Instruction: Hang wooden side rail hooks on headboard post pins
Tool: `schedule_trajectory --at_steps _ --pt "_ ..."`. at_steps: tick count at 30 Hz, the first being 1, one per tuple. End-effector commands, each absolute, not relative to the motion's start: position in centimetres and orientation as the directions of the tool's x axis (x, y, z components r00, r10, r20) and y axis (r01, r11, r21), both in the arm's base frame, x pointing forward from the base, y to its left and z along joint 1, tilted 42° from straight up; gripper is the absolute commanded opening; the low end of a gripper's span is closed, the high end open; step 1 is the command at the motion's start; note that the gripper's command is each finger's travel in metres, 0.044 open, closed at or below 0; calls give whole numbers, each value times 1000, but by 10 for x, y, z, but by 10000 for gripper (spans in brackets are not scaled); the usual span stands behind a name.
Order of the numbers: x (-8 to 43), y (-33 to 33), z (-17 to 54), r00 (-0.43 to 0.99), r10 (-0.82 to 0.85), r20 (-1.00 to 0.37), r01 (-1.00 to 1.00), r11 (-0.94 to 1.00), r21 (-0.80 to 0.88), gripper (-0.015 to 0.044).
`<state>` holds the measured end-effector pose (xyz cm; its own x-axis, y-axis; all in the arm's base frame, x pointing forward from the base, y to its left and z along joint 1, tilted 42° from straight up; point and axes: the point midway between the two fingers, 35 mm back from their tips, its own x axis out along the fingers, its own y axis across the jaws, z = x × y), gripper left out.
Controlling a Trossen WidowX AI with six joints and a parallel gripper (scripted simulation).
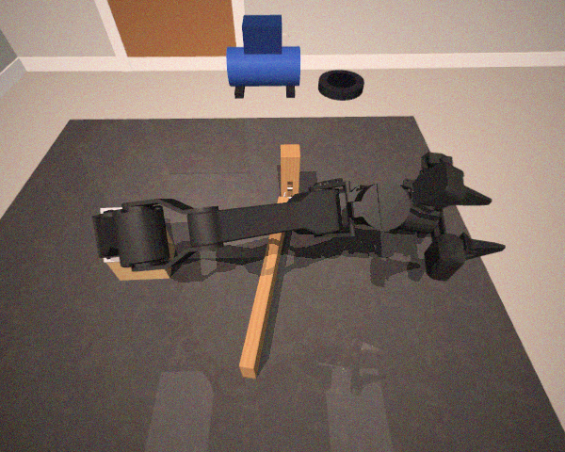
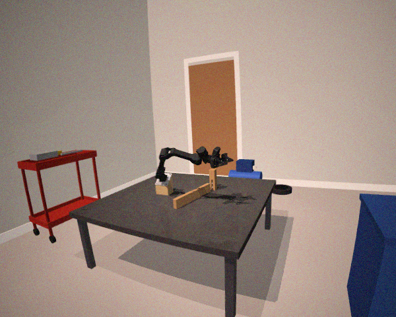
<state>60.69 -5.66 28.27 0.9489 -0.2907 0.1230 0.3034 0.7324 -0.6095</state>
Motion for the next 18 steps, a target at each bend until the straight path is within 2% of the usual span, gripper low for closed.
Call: schedule_trajectory --at_steps 1,2,10,18 --pt "607 -56 282 949 -290 121 303 735 -607 426" --pt "607 -55 281 950 -290 117 300 742 -600 440" --pt "604 -35 244 961 -276 7 255 875 -412 440" --pt "590 -2 184 951 -254 -174 246 967 -66 440"
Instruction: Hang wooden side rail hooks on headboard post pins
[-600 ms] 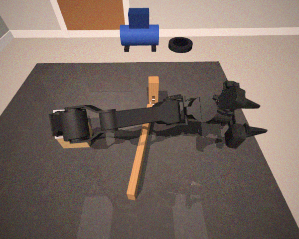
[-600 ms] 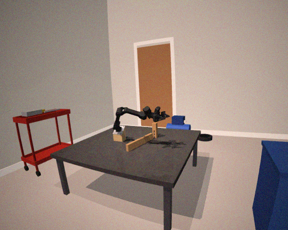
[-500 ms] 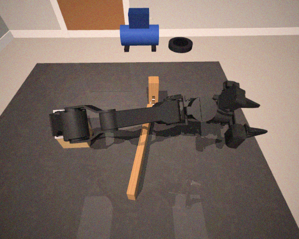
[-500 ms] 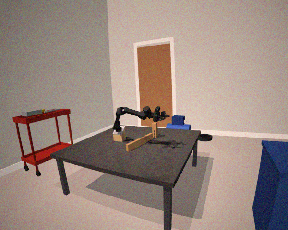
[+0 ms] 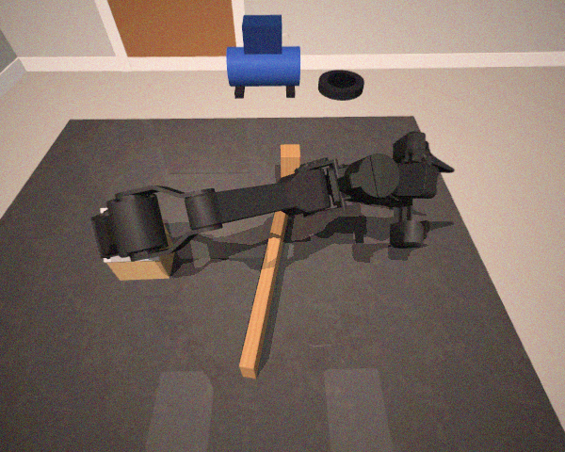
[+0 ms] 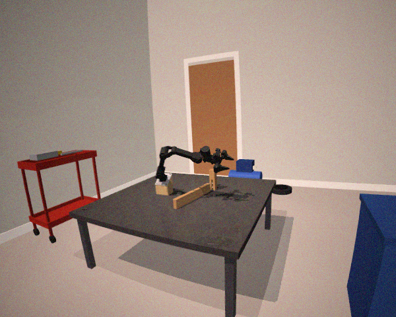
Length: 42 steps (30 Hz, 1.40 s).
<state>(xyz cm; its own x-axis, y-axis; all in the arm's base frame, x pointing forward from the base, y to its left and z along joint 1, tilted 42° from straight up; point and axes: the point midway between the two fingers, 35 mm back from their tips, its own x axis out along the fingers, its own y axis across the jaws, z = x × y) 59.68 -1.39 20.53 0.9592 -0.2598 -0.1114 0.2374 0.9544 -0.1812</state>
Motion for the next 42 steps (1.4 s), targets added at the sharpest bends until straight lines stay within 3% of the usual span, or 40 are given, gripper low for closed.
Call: schedule_trajectory --at_steps 1,11,19,31,42 --pt "587 2 177 948 -251 -197 252 968 -21 440" --pt "552 42 111 888 -232 -397 384 850 360 440" --pt "514 60 56 801 -254 -542 564 623 541 440" --pt "444 74 -14 637 -323 -700 767 168 620 440" --pt "377 85 -43 500 -345 -794 780 -219 586 440"
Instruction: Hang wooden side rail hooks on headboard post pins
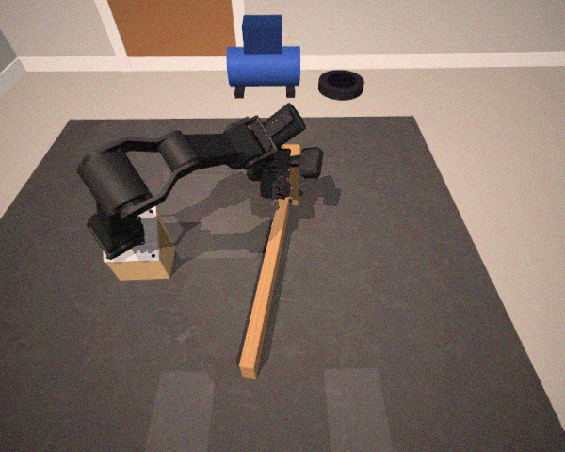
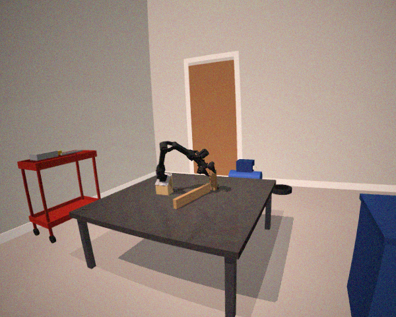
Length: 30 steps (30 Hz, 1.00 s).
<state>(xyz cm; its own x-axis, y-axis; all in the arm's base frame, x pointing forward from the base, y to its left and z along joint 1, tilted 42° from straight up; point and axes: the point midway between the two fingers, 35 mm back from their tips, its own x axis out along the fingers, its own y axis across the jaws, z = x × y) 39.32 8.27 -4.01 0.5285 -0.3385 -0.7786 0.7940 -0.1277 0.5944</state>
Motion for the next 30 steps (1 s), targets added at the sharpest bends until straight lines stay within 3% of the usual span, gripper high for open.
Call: schedule_trajectory --at_steps 1,15,30 --pt "372 87 -46 492 -350 -797 770 -252 586 440" --pt "297 105 -77 422 -432 -797 524 -601 603 440" --pt "293 105 -78 421 -436 -795 509 -612 605 440"
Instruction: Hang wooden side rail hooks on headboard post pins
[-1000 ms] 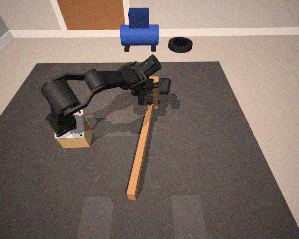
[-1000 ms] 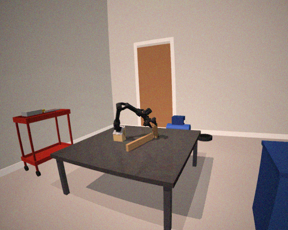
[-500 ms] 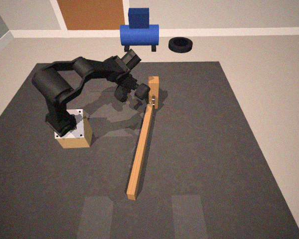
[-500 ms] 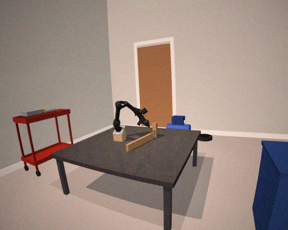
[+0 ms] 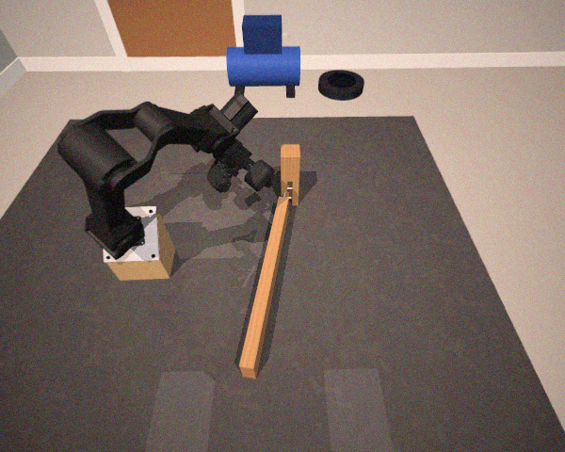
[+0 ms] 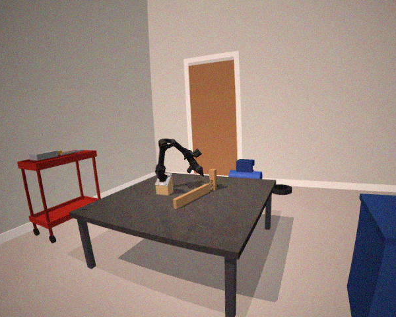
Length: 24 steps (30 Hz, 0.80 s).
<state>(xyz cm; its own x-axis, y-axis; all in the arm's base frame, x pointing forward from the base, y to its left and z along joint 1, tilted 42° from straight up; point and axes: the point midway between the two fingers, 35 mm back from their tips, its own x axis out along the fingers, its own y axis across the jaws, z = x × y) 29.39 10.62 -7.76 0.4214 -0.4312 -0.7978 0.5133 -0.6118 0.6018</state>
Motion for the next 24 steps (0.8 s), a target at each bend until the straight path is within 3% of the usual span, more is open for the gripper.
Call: schedule_trajectory --at_steps 1,10,24 --pt "293 105 -78 421 -436 -795 509 -612 605 440" --pt "295 104 -78 414 -427 -804 563 -574 595 440" --pt "308 87 -75 366 -333 -869 903 -97 418 440"
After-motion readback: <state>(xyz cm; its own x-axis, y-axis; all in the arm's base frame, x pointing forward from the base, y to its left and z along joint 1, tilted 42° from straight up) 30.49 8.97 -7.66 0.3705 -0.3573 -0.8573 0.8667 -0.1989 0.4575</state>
